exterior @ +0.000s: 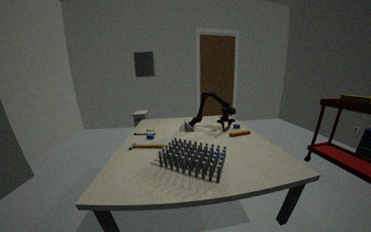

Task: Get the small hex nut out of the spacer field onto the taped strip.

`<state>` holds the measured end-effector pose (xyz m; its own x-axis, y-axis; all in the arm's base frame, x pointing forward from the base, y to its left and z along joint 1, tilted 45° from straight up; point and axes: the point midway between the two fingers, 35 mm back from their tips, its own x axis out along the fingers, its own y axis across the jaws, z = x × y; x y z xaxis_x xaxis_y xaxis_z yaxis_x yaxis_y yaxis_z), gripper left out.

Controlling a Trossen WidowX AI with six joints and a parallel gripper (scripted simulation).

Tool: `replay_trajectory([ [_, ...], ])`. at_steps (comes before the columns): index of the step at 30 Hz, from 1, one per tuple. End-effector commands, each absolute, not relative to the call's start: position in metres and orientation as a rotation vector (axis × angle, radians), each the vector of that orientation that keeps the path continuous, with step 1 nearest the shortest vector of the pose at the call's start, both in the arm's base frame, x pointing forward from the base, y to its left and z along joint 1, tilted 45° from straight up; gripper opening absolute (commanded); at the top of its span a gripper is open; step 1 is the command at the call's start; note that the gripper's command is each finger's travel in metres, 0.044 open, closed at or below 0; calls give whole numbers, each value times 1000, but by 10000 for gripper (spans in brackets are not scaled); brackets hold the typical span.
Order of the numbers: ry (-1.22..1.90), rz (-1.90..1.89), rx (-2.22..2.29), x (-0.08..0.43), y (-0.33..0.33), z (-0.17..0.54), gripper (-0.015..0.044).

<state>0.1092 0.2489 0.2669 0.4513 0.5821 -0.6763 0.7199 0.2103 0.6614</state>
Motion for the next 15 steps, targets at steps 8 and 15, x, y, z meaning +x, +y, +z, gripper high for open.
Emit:
replay_trajectory([
  [8,1211,-149,1462,110,250,263,155],
  [15,1212,-152,1459,115,238,282,0],
])
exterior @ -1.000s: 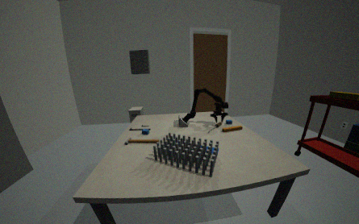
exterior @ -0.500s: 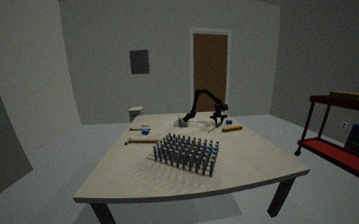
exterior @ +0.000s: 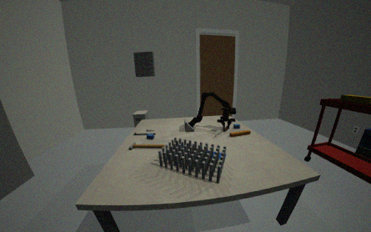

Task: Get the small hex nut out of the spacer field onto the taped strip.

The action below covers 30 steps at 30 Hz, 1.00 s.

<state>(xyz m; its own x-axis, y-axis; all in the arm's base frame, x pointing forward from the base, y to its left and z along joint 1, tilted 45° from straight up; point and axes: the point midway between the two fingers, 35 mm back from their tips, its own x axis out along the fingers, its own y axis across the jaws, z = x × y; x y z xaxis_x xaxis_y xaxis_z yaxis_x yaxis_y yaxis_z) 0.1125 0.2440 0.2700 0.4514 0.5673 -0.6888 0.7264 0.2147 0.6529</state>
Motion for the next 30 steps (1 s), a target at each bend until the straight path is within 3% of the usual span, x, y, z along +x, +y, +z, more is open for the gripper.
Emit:
replay_trajectory([
  [1,1212,-153,1459,116,235,286,0],
  [30,1208,-143,1454,101,130,381,0],
])
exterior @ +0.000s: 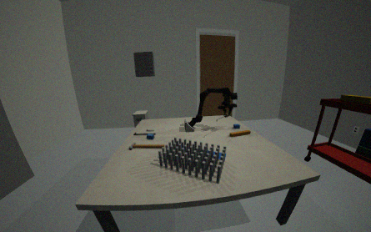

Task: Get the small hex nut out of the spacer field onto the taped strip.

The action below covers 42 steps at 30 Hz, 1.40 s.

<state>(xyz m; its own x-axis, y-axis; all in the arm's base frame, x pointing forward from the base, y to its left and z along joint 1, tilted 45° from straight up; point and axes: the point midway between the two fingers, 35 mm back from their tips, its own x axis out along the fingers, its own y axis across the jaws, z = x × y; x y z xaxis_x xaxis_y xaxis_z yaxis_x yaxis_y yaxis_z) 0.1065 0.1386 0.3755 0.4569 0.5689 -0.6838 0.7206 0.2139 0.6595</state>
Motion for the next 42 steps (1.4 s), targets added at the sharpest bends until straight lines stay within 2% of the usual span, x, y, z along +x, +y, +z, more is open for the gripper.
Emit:
replay_trajectory([
  [1,1208,-143,1454,101,129,382,0],
  [22,1243,-180,1248,152,138,347,0],
  [42,1300,-197,1160,210,113,309,0],
])
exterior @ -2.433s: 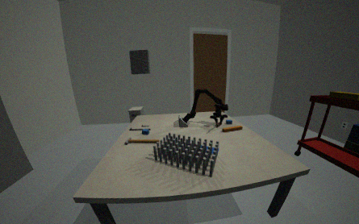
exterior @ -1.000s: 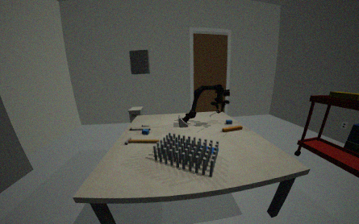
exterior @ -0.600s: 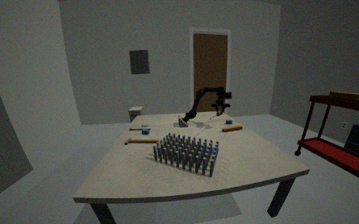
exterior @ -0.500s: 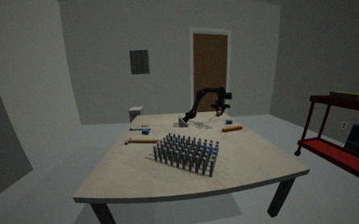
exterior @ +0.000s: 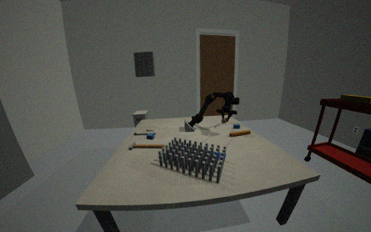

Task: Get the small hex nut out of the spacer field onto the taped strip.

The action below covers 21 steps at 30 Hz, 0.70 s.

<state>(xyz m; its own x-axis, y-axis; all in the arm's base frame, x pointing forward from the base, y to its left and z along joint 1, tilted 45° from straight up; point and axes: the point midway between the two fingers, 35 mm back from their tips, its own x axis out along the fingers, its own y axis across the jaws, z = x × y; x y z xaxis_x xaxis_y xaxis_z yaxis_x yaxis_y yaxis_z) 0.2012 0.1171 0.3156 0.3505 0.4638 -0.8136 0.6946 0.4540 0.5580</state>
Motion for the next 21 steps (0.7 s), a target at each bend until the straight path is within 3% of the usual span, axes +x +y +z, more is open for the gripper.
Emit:
replay_trajectory([
  [1,1305,-194,1157,213,111,307,0],
  [21,1346,-71,1154,264,60,271,0],
])
